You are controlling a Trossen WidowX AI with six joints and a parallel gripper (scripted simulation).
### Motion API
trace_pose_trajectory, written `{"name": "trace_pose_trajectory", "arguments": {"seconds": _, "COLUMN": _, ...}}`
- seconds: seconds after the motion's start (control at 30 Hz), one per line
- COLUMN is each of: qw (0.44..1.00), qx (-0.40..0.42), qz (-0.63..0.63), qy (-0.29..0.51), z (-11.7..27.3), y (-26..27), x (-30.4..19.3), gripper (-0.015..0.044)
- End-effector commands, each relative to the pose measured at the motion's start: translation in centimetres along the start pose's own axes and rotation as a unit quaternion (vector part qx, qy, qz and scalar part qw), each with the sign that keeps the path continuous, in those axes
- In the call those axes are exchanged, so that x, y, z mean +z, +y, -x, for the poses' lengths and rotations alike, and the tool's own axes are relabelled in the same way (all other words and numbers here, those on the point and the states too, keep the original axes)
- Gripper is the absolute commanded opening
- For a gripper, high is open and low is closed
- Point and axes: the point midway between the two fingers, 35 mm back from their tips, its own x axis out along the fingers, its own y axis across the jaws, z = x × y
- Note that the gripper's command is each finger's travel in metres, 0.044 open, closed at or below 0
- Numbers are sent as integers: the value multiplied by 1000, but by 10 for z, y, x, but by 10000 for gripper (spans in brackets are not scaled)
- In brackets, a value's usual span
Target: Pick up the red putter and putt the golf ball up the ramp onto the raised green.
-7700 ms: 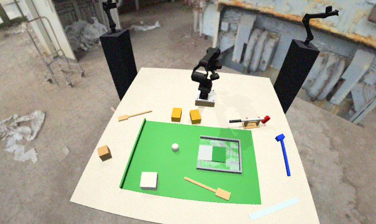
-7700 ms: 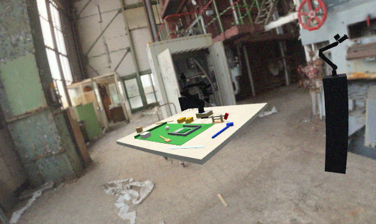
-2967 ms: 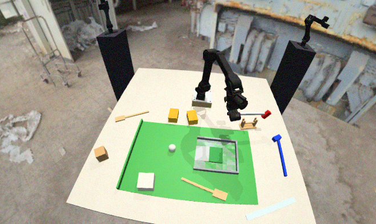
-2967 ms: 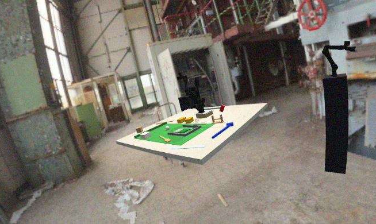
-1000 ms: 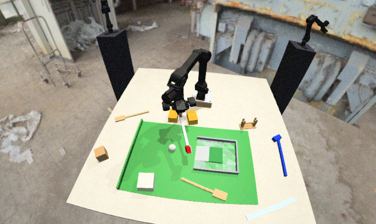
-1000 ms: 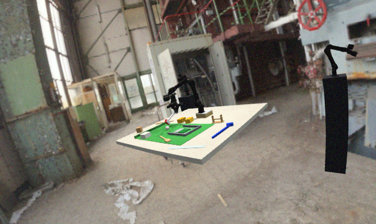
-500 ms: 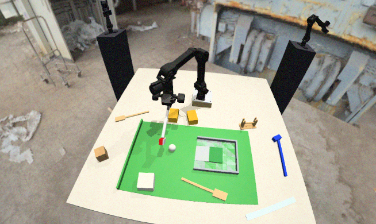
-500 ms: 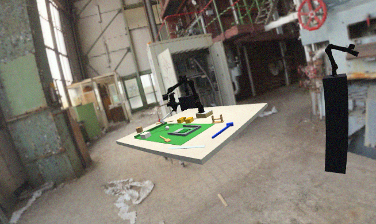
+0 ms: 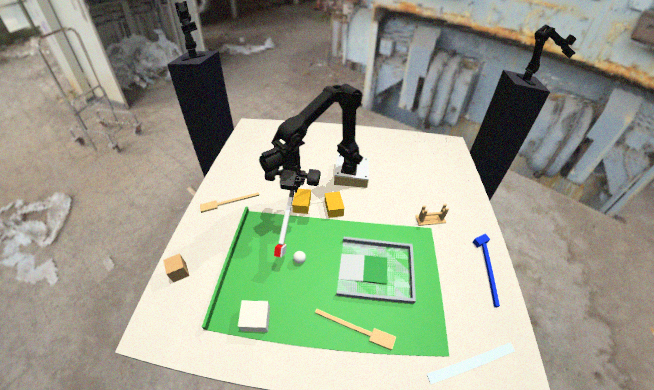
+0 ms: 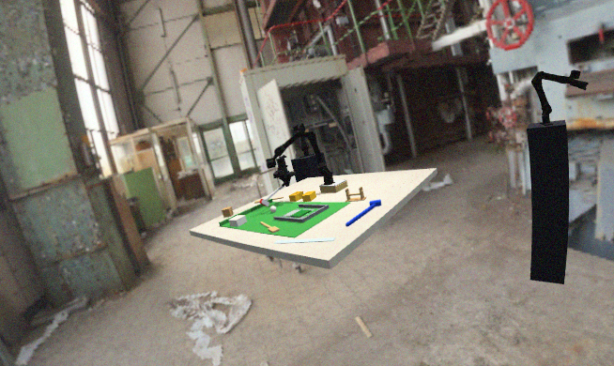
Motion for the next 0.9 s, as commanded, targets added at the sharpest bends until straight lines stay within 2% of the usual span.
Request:
{"name": "trace_pose_trajectory", "arguments": {"seconds": 0.0, "qw": 1000, "qx": -1, "qz": -3, "qy": -2, "z": -7, "y": 0, "x": 0, "gripper": 0}}
{"name": "trace_pose_trajectory", "arguments": {"seconds": 0.67, "qw": 1000, "qx": -1, "qz": -3, "qy": -2, "z": -36, "y": 0, "x": 0, "gripper": 0}}
{"name": "trace_pose_trajectory", "arguments": {"seconds": 0.87, "qw": 1000, "qx": -1, "qz": 0, "qy": -1, "z": -34, "y": 0, "x": 0, "gripper": 0}}
